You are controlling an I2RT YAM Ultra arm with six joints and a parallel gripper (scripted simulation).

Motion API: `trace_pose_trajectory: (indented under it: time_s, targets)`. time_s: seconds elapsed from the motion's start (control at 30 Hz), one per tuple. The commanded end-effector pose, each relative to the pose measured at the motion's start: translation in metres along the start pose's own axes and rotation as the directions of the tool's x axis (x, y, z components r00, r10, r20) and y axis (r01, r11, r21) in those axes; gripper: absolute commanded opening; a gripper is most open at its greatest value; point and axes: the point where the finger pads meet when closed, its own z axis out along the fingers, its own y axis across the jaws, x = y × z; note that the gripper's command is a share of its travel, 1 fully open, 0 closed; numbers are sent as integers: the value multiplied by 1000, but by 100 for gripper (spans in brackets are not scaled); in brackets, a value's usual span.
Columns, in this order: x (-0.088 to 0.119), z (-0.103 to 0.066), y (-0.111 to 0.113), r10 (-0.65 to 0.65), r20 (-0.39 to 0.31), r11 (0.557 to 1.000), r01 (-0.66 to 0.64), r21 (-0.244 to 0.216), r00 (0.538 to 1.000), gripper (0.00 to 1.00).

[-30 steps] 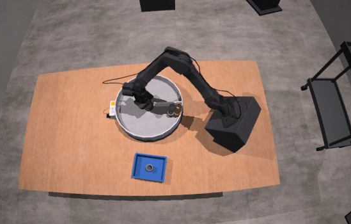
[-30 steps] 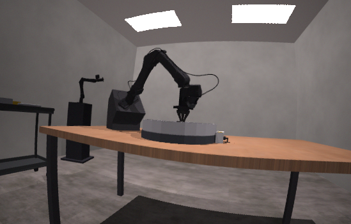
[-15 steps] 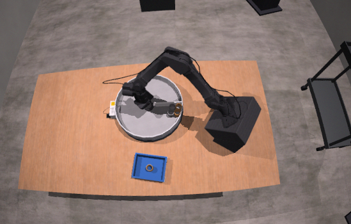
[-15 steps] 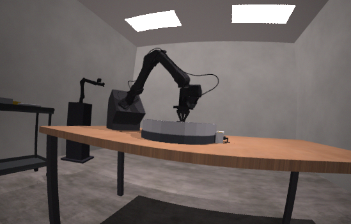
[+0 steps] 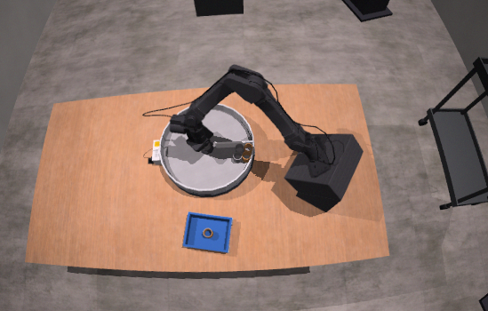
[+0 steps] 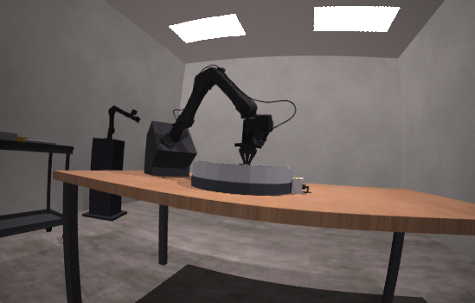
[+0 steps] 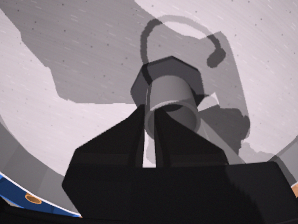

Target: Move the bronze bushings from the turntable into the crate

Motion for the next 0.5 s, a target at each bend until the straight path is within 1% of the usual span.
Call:
trace_pose_trajectory:
  time_s: [0.0,0.13,0.27,0.47]
  targets:
    - [-15,-11,10,10,42,999,-8,-36,999,0]
    - [-15,-12,9,11,46,999,-10,-39,999,0]
    - [-7,-7,6,4,29,1000,-3,-27,1000,0]
    - [-6,-7,5,3,29,1000,-3,-27,1000,0]
